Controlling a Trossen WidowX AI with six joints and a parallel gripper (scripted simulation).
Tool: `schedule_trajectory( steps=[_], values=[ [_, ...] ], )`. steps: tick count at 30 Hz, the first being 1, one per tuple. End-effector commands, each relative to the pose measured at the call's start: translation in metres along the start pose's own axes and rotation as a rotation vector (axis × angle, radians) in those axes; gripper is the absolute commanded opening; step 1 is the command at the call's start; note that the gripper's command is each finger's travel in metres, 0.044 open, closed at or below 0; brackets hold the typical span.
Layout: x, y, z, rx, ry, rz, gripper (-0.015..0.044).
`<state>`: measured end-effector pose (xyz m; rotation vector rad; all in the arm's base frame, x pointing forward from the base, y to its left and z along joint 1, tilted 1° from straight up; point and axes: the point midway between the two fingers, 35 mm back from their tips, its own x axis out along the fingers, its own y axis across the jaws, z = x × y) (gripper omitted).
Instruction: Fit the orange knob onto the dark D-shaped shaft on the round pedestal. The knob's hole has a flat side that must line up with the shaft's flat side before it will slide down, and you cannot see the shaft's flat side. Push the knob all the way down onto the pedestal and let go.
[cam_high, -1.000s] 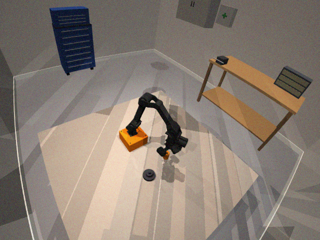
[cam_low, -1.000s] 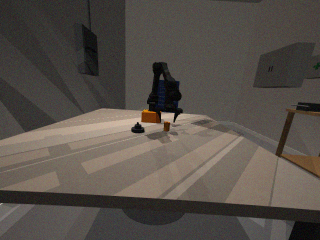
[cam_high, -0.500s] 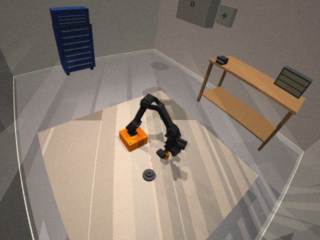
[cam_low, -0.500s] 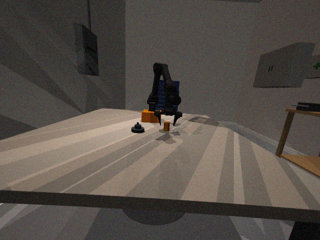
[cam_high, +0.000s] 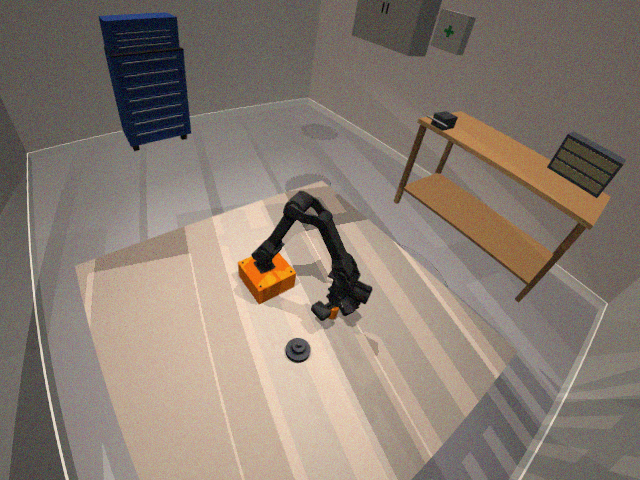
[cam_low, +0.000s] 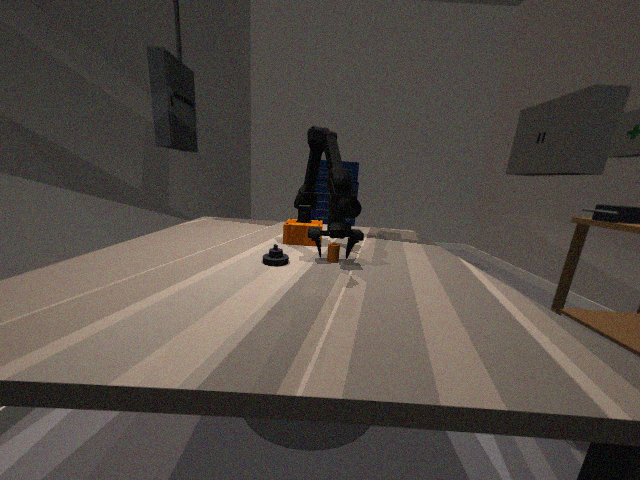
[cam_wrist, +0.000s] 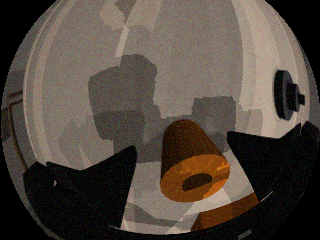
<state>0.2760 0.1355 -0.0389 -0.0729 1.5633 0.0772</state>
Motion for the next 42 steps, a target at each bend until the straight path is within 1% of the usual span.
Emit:
schedule_trajectory(
  steps=[1,10,16,19,21,28,36,42],
  values=[
    [0.003,-0.001,-0.001,-0.003,0.001,-0.004,0.0414],
    [0.003,-0.001,-0.001,-0.003,0.001,-0.004,0.0177],
    [0.003,-0.001,-0.001,-0.003,0.001,-0.004,0.0138],
    [-0.002,0.0,0.0,-0.003,0.0,-0.004,0.0059],
    [-0.015,0.001,0.003,-0.003,0.0,-0.004,0.0006],
    [-0.069,0.003,0.008,-0.003,-0.001,-0.003,0.0],
    [-0.132,0.0,0.002,-0.003,0.0,-0.004,0.0],
    [-0.137,-0.001,0.001,-0.002,-0.001,-0.004,0.0]
  ],
)
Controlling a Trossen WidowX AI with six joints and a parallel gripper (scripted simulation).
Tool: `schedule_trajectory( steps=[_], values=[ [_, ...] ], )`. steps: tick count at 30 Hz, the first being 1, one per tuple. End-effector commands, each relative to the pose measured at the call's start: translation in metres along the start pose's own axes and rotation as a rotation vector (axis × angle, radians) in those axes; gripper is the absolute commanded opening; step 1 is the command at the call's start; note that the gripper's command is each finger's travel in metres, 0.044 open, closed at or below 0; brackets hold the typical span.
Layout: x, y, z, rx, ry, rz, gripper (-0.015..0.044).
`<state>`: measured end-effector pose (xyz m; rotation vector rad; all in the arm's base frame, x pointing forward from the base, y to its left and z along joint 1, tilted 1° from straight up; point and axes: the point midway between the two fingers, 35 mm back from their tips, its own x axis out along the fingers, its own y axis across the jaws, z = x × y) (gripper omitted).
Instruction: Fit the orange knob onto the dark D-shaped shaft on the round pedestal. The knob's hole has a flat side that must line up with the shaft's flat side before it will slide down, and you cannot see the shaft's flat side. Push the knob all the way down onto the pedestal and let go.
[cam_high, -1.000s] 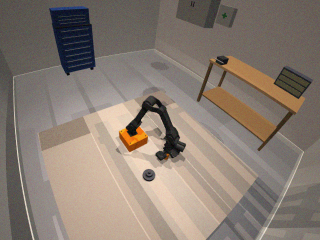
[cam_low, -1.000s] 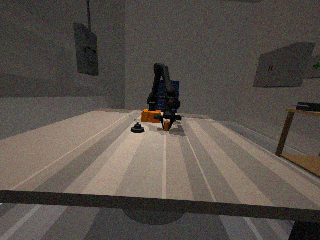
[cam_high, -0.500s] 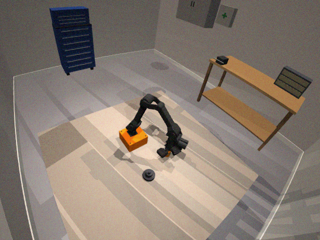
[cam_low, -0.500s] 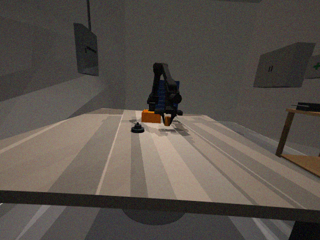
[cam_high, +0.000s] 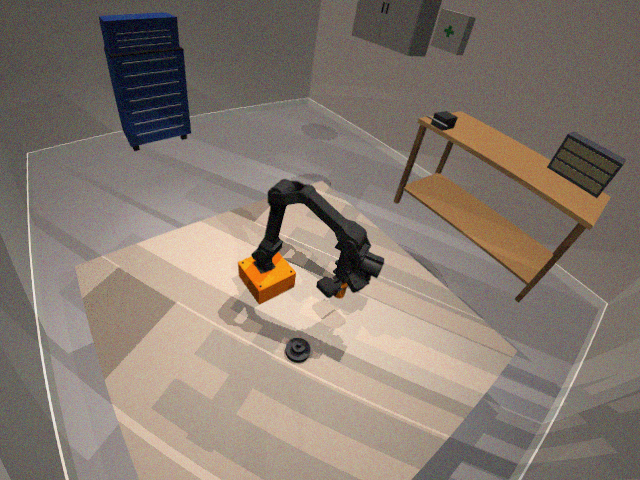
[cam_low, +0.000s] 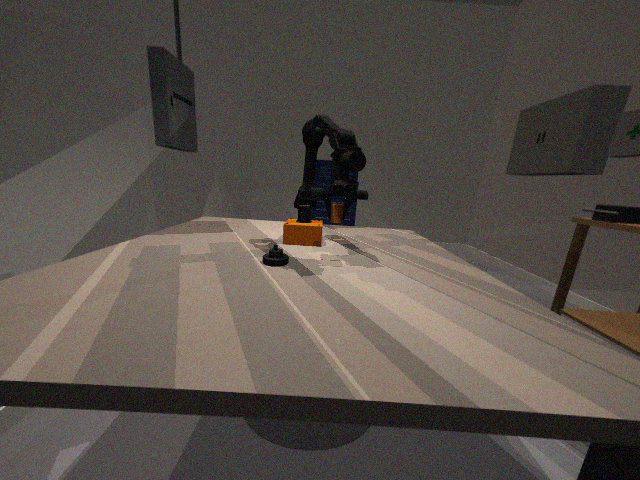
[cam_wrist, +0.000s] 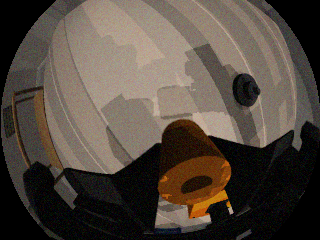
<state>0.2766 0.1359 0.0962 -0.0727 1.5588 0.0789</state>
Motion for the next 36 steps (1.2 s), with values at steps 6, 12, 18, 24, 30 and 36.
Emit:
schedule_trajectory(
  steps=[6,12,18,24,30,36],
  values=[
    [0.001,-0.015,0.005,0.018,-0.002,-0.01,0.0],
    [0.006,-0.031,0.012,0.02,-0.003,-0.012,0.0],
    [0.01,-0.047,0.02,0.018,-0.003,-0.013,0.0],
    [0.015,-0.065,0.026,0.016,-0.003,-0.014,0.0],
    [0.02,-0.083,0.031,0.013,-0.002,-0.015,0.0],
    [0.024,-0.101,0.035,0.011,-0.002,-0.017,0.0]
  ],
)
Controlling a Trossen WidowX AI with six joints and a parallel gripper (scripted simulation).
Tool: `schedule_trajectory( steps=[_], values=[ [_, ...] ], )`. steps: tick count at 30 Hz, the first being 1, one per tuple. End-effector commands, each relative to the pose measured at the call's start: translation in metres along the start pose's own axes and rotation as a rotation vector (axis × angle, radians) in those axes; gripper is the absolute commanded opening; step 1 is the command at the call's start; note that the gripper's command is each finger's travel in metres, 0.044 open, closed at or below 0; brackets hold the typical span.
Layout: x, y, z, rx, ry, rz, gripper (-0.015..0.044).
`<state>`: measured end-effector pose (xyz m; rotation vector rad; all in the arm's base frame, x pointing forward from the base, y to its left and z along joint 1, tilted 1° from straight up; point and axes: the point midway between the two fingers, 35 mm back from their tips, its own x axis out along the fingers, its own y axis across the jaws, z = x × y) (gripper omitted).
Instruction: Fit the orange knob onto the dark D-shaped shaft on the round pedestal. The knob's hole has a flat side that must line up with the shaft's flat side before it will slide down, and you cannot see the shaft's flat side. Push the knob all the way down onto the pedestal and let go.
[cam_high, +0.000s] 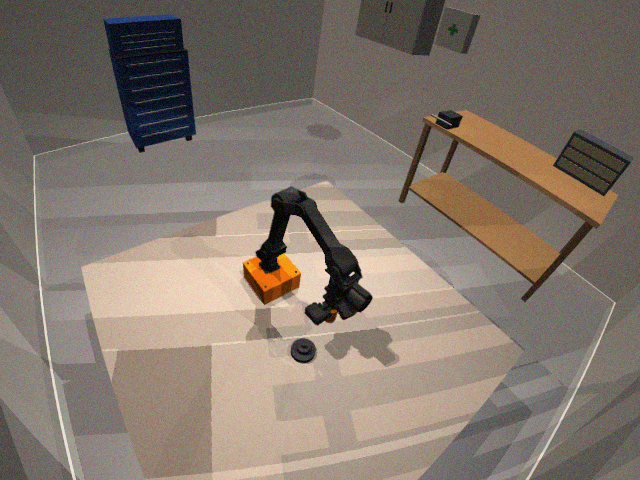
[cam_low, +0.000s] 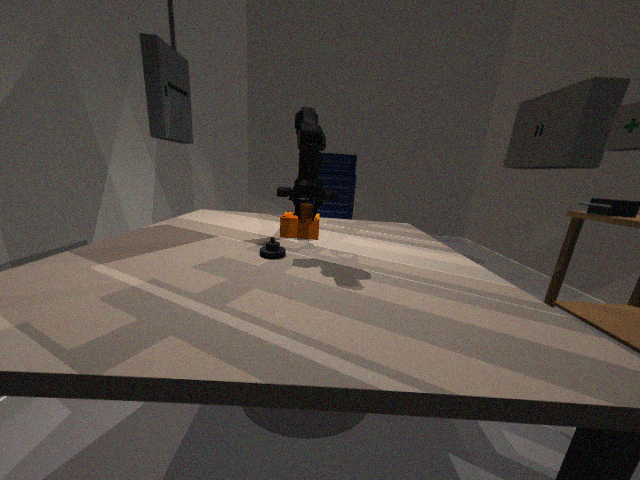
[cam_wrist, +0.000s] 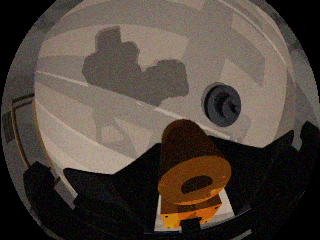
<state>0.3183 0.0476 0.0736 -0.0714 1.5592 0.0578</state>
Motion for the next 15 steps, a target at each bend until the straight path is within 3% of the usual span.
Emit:
schedule_trajectory(
  steps=[1,15],
  values=[
    [0.003,-0.012,0.003,-0.004,-0.003,-0.004,0.0],
    [0.014,-0.056,0.008,-0.01,-0.002,-0.007,0.0]
  ],
)
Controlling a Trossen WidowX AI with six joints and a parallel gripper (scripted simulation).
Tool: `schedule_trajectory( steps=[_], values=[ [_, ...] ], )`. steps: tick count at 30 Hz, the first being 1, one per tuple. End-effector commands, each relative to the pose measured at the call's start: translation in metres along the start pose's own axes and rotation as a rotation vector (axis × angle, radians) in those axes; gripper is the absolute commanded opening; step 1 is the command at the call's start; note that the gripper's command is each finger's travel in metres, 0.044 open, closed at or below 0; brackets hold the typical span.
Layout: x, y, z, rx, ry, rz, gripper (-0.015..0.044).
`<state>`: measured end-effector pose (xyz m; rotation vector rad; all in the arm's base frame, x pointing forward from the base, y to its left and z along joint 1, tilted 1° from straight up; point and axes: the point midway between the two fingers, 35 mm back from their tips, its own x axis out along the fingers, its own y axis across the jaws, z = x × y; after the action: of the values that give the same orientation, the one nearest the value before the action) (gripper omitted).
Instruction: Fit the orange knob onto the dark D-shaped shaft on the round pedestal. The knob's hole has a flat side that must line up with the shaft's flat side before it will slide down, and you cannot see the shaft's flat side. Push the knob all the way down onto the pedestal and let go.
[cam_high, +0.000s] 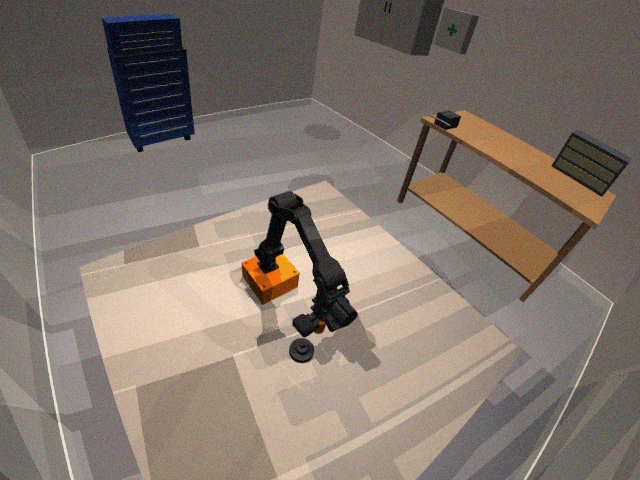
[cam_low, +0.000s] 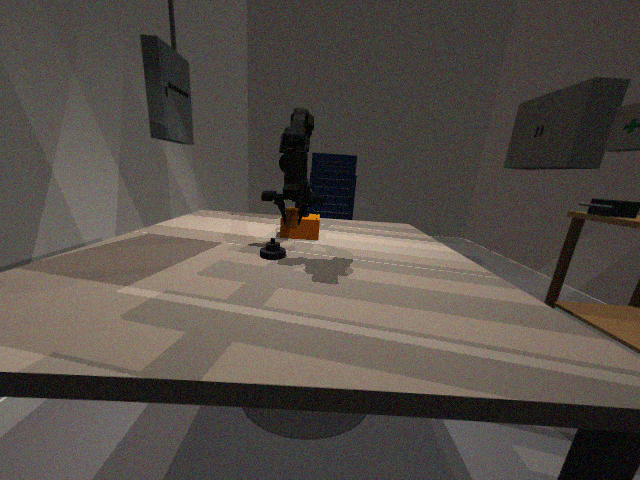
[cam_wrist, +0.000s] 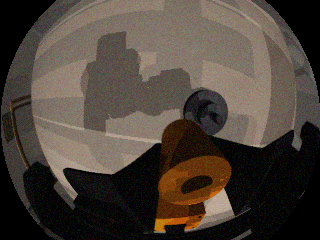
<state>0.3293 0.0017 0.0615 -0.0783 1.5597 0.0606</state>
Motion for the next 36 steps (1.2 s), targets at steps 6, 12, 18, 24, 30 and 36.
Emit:
schedule_trajectory(
  steps=[6,12,18,24,30,36],
  values=[
    [0.007,-0.028,0.001,-0.006,-0.001,-0.005,0.0],
    [0.012,-0.048,0.0,-0.009,-0.001,-0.007,0.0],
    [0.016,-0.059,-0.002,-0.01,0.0,-0.007,0.0],
    [0.031,-0.059,-0.001,-0.01,0.0,-0.007,0.0],
    [0.039,-0.059,-0.002,-0.009,0.0,-0.007,0.0],
    [0.038,-0.06,0.0,-0.007,0.0,-0.007,0.0]
  ],
)
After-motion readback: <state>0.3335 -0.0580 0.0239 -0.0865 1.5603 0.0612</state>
